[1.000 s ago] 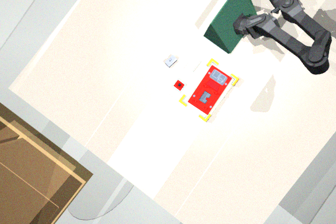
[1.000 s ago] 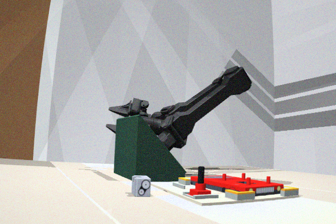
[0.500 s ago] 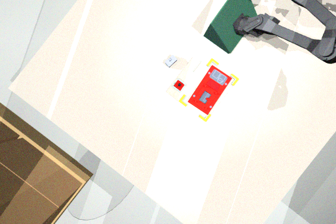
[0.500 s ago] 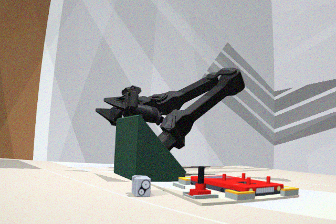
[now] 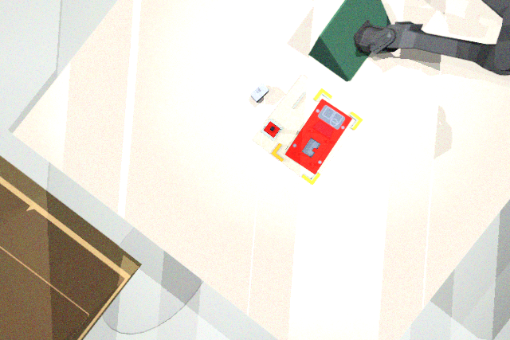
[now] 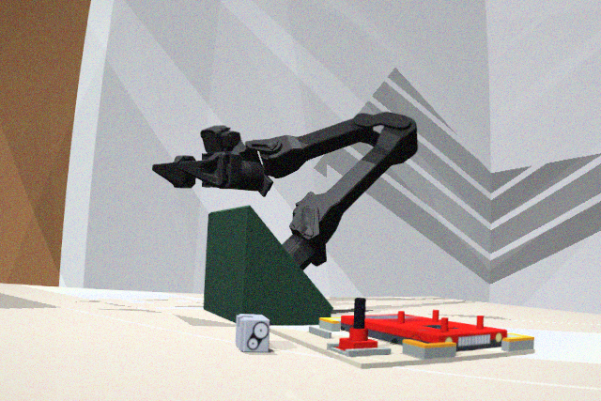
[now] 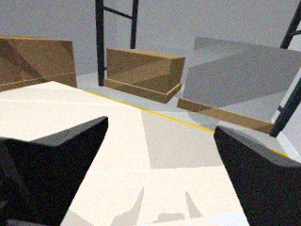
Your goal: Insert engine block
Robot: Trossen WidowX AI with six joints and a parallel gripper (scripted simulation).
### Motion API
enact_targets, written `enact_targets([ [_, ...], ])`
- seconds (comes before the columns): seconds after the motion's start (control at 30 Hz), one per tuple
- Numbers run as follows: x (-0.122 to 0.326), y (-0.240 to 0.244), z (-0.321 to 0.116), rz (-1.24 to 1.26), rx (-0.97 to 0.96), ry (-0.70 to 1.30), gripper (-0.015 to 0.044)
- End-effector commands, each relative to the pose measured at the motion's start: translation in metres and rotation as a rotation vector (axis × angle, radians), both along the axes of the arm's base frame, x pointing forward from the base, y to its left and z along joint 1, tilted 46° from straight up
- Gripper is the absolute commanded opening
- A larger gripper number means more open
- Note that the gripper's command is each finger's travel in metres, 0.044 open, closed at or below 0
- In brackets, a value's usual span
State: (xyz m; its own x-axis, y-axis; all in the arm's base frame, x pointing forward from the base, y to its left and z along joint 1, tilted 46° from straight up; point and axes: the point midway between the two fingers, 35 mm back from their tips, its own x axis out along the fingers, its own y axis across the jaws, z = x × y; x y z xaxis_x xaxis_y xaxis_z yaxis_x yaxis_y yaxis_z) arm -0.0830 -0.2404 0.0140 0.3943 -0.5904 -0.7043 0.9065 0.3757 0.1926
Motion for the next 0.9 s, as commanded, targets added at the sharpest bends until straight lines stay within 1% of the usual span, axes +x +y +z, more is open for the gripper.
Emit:
enact_targets([
  [0.0,0.016,-0.010,-0.003,0.130,0.017,0.016,0.0440],
  [0.47,0.081,-0.036,-0.011,0.567,0.034,0.073,0.0440],
  [0.87,0.142,-0.046,-0.019,0.903,0.037,0.119,0.0440],
])
